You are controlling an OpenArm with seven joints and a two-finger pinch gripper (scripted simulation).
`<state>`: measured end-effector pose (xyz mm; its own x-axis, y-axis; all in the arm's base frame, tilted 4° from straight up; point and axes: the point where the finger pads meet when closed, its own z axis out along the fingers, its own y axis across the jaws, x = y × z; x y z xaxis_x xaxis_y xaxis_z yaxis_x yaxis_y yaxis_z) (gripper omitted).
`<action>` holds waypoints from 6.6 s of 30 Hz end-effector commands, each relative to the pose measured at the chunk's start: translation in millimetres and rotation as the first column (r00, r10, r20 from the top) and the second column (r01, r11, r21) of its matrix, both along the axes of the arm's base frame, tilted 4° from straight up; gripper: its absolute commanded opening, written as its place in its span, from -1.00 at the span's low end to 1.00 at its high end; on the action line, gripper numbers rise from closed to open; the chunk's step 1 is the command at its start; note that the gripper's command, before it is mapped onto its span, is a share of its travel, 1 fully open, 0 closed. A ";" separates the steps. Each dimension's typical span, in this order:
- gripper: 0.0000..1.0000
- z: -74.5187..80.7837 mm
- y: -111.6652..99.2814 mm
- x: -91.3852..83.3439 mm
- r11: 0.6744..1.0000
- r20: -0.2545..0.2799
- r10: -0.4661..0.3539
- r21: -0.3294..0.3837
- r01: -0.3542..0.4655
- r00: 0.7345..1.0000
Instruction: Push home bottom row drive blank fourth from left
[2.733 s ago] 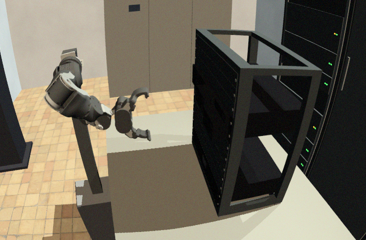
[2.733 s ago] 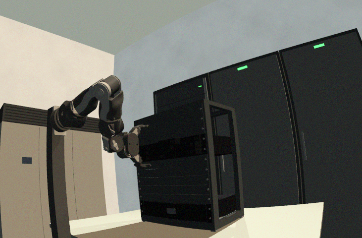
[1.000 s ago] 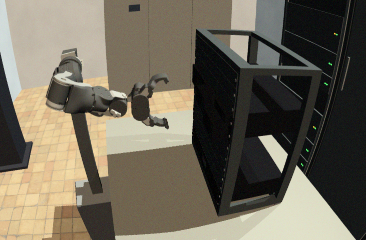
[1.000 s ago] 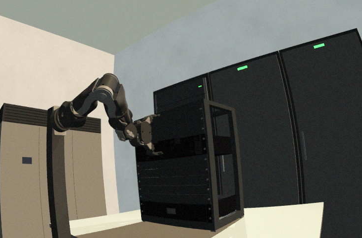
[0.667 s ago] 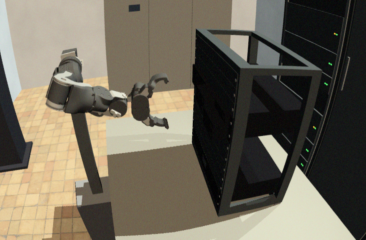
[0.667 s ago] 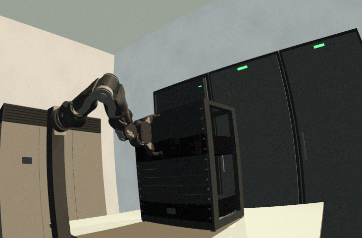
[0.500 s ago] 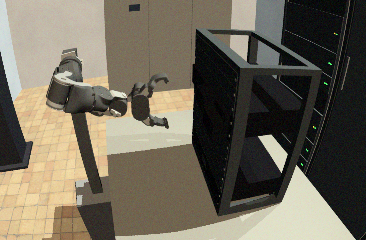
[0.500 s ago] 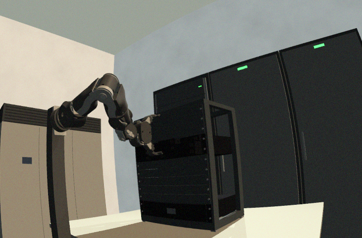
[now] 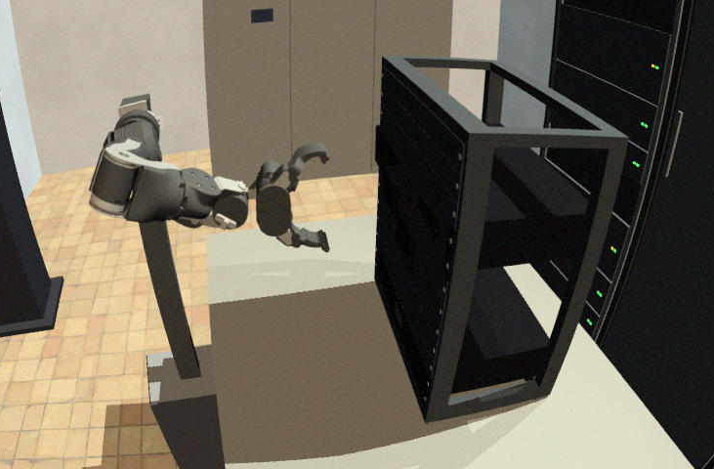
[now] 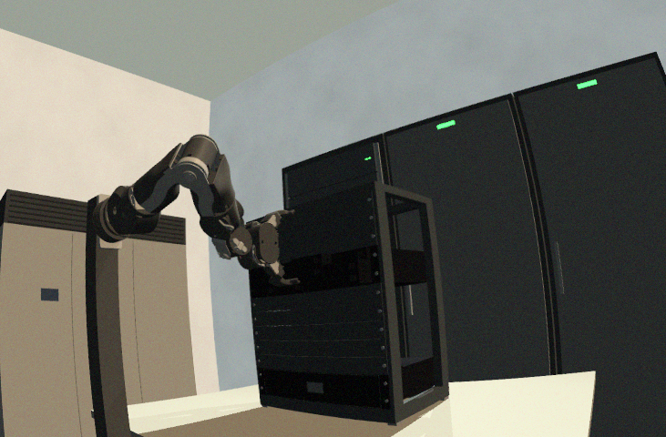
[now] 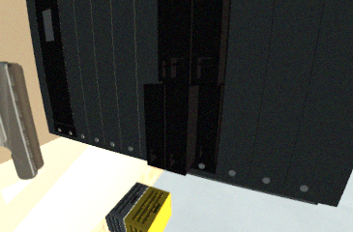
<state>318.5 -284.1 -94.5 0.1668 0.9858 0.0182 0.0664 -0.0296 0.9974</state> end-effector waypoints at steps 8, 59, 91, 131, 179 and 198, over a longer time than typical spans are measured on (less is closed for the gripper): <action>1.00 1.6 0.7 1.0 1.000 0.004 0.004 0.002 -0.004 1.000; -1.00 1.6 0.7 1.0 1.000 0.004 0.004 0.002 -0.004 1.000; -1.00 -94.5 -44.1 12.1 1.000 0.002 0.002 0.003 -0.002 1.000; -1.00 -99.0 -53.5 75.6 1.000 0.002 0.005 0.004 -0.005 1.000; -1.00 -101.8 -57.6 104.4 1.000 -0.001 0.004 0.005 -0.004 1.000; -1.00 -100.9 -57.5 108.3 1.000 0.001 0.005 0.005 -0.005 1.000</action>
<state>424.6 -344.1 -196.5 0.1691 0.9854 0.0201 0.0637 -0.0313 0.9975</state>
